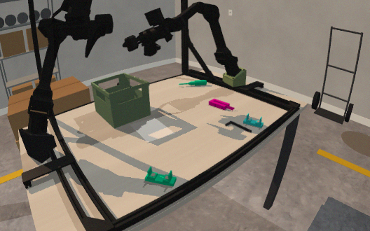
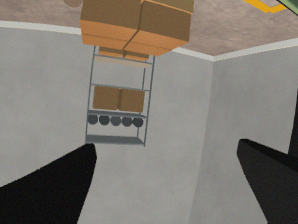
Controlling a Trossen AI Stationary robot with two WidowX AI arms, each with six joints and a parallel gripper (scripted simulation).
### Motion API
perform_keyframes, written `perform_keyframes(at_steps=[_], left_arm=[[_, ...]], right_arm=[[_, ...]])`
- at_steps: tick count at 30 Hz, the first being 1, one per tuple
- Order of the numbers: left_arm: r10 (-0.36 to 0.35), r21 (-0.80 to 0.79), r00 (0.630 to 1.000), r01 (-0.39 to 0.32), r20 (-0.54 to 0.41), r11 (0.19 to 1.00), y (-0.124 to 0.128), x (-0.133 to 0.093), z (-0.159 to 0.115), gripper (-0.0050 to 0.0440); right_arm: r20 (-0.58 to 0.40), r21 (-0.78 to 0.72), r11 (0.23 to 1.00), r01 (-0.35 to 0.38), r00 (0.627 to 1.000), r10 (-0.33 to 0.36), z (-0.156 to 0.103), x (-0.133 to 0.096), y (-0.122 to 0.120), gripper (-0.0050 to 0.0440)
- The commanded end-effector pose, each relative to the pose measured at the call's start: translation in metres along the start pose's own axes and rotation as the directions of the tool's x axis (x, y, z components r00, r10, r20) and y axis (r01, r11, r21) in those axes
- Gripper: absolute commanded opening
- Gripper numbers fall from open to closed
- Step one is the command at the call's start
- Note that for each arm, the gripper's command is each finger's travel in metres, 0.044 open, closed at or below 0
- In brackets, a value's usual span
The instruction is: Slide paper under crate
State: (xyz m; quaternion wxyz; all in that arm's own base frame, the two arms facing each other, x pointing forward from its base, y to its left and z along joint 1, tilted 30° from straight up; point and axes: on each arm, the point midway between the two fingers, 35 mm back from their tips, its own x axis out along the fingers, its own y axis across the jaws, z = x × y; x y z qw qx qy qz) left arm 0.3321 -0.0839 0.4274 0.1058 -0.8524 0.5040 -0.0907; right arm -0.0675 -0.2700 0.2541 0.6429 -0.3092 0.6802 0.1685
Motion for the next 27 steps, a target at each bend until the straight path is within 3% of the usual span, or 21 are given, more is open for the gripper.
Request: perform_keyframes(at_steps=[1,17,27], left_arm=[[0.0,0.0,1.0,0.0,0.0,1.0,0.0,0.0,0.0,0.04],[0.0,0.0,1.0,0.0,0.0,1.0,0.0,0.0,0.0,0.04],[-0.086,0.303,0.996,0.083,-0.001,0.949,-0.006,0.009,0.011,0.016]], right_arm=[[0.0,0.0,1.0,0.0,1.0,0.0,0.0,0.0,0.0,0.04],[0.0,0.0,1.0,0.0,1.0,0.0,0.0,0.0,0.0,0.04],[0.061,0.166,0.986,0.026,0.997,-0.037,0.009,0.01,-0.022,0.016]])
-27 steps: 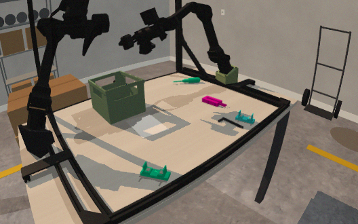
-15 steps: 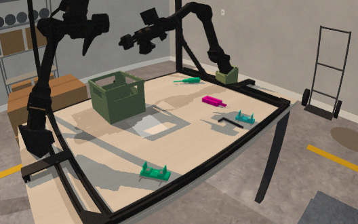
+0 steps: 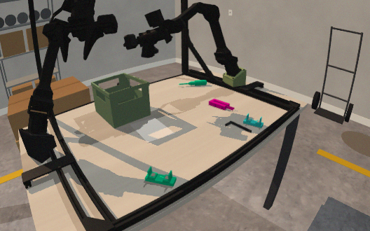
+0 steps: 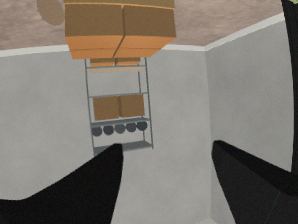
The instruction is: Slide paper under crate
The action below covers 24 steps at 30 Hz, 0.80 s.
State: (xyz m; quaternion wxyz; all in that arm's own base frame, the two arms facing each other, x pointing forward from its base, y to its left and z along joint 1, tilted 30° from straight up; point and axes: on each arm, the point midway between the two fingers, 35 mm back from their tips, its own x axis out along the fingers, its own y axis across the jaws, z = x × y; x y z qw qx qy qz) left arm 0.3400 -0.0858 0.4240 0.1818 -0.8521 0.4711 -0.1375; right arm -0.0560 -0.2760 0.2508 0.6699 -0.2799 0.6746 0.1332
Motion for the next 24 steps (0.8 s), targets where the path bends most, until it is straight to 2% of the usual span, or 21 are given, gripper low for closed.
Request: perform_keyframes(at_steps=[1,4,5,7,10,16,22,24], left_arm=[[-0.044,0.161,0.999,0.042,0.007,0.986,0.0,0.005,0.007,0.015],[-0.074,0.267,0.997,0.069,0.012,0.961,-0.001,0.008,0.011,0.015],[-0.085,0.301,0.996,0.077,0.013,0.95,-0.001,0.008,0.012,0.015],[-0.085,0.301,0.996,0.077,0.013,0.95,-0.001,0.008,0.012,0.015],[-0.115,0.403,0.993,0.099,0.017,0.91,-0.002,0.011,0.016,0.015],[-0.176,0.59,0.984,0.128,0.024,0.797,-0.003,0.015,0.023,0.015],[-0.237,0.748,0.971,0.135,0.03,0.649,-0.004,0.019,0.03,0.015],[-0.237,0.748,0.971,0.135,0.03,0.649,-0.004,0.019,0.03,0.015]], right_arm=[[0.039,0.085,0.996,0.014,0.999,-0.017,0.006,0.007,-0.013,0.0136],[0.062,0.144,0.989,0.017,0.998,-0.026,0.011,0.01,-0.02,0.0064],[0.07,0.164,0.986,0.017,0.997,-0.029,0.012,0.012,-0.022,0.006],[0.07,0.164,0.986,0.017,0.997,-0.029,0.012,0.012,-0.022,0.006],[0.094,0.222,0.975,0.015,0.995,-0.037,0.017,0.015,-0.029,0.006],[0.141,0.336,0.942,0.0,0.989,-0.05,0.028,0.022,-0.043,0.006],[0.19,0.444,0.896,-0.031,0.98,-0.06,0.039,0.029,-0.056,0.006],[0.19,0.444,0.896,-0.031,0.98,-0.06,0.039,0.029,-0.056,0.006]])
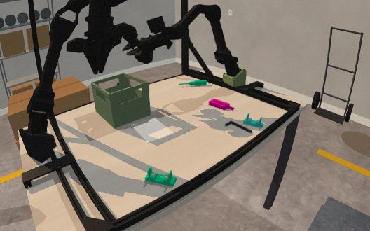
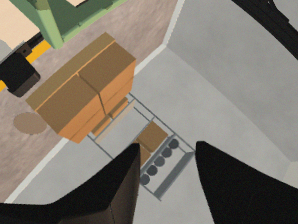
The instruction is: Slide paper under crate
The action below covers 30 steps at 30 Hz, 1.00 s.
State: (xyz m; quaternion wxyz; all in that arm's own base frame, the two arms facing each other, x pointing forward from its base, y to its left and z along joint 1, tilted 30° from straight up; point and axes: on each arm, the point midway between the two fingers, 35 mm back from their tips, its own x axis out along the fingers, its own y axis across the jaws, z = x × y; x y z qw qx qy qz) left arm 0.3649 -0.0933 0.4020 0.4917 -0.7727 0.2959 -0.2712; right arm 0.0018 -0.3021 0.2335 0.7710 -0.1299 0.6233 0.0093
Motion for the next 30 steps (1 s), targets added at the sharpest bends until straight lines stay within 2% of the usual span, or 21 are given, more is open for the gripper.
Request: perform_keyframes(at_steps=[1,8,15,17,30], left_arm=[[-0.025,0.125,0.999,0.022,0.025,0.992,0.003,0.001,0.001,0.015],[-0.074,0.365,0.994,0.04,0.079,0.93,0.008,0.004,0.006,0.015],[-0.123,0.581,0.984,0.024,0.132,0.814,0.014,0.005,0.011,0.015],[-0.123,0.581,0.984,0.024,0.132,0.814,0.014,0.005,0.011,0.015],[-0.213,0.865,0.95,-0.097,0.228,0.492,0.024,0.004,0.018,0.015]], right_arm=[[0.031,0.068,0.998,-0.008,0.999,0.006,0.008,0.006,-0.005,0.006],[0.087,0.207,0.978,-0.04,0.996,0.022,0.026,0.016,-0.013,0.006],[0.142,0.339,0.936,-0.089,0.989,0.043,0.044,0.027,-0.019,0.006],[0.142,0.339,0.936,-0.089,0.989,0.043,0.044,0.027,-0.019,0.006],[0.238,0.557,0.803,-0.212,0.967,0.09,0.079,0.045,-0.027,0.006]])
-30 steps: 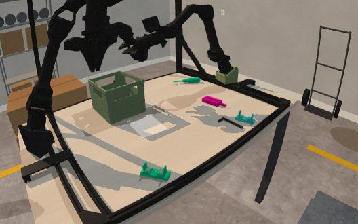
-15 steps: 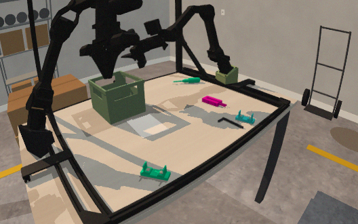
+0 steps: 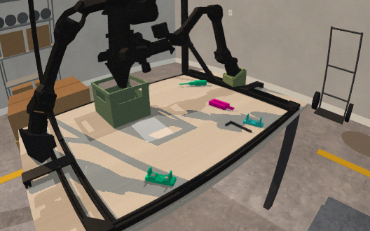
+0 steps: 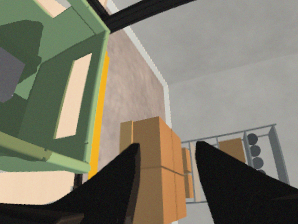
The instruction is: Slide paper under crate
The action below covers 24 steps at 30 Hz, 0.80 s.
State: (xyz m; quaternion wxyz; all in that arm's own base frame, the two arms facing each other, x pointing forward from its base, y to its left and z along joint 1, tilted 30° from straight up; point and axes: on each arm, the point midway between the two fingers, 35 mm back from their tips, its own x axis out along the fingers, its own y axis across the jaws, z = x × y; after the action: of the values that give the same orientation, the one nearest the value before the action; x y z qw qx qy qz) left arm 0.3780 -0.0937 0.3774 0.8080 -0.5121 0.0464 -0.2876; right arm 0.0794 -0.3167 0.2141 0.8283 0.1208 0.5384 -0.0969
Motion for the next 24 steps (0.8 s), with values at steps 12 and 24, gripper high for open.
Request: perform_keyframes(at_steps=[12,24], left_arm=[[0.025,0.455,0.989,-0.088,0.143,0.886,0.012,-0.007,-0.005,0.015],[0.045,0.703,0.969,-0.209,0.244,0.679,0.02,-0.015,-0.008,0.015]], right_arm=[[0.058,0.284,0.951,-0.121,0.992,0.109,0.034,0.028,0.011,0.006],[0.09,0.476,0.855,-0.207,0.978,0.187,0.056,0.046,0.023,0.006]])
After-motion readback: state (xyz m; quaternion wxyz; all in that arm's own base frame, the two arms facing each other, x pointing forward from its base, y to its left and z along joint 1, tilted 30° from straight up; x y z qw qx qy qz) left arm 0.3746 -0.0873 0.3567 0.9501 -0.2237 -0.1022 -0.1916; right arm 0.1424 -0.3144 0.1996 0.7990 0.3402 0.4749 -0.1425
